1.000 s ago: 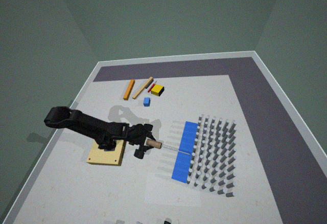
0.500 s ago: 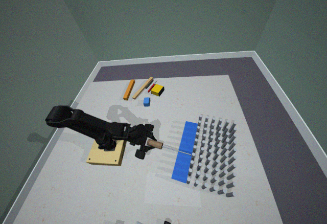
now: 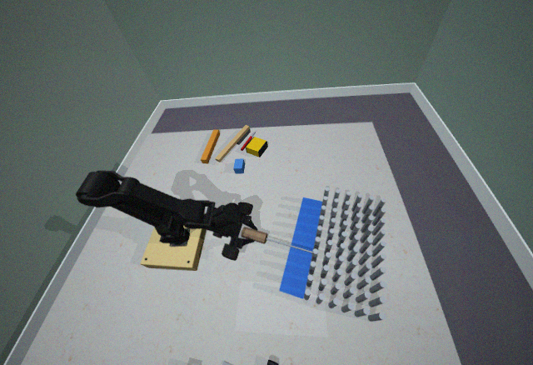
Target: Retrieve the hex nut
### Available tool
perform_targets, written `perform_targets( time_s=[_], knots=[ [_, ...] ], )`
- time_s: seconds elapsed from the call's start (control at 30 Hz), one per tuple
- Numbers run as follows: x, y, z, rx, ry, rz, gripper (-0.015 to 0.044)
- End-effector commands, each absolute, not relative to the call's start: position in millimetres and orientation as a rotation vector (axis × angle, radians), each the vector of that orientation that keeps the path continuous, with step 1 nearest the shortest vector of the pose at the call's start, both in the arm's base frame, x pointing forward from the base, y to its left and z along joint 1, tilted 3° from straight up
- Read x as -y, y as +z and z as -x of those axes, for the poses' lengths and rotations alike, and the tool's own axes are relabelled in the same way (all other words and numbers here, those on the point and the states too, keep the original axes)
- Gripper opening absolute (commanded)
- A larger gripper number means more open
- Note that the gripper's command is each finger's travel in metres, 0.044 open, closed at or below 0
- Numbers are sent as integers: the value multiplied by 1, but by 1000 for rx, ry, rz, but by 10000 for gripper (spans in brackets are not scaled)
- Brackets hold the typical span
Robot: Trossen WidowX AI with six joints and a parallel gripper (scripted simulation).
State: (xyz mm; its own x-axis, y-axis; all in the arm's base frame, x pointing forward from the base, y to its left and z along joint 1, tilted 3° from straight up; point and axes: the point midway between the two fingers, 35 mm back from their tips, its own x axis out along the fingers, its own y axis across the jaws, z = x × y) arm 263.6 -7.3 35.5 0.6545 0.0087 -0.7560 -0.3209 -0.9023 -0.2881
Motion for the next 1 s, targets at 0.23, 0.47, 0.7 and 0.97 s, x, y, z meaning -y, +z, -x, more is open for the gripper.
perform_targets(
  time_s=[0.23, 0.47, 0.7, 0.97],
  knots=[
    [9, 42, -273, -235, 1114, 2489, 0],
    [10, 42, -277, -235, 1114, 2490, 0],
    [11, 43, -280, -236, 1114, 2490, 0],
    [13, 43, -284, -236, 1113, 2491, 0]
  ],
)
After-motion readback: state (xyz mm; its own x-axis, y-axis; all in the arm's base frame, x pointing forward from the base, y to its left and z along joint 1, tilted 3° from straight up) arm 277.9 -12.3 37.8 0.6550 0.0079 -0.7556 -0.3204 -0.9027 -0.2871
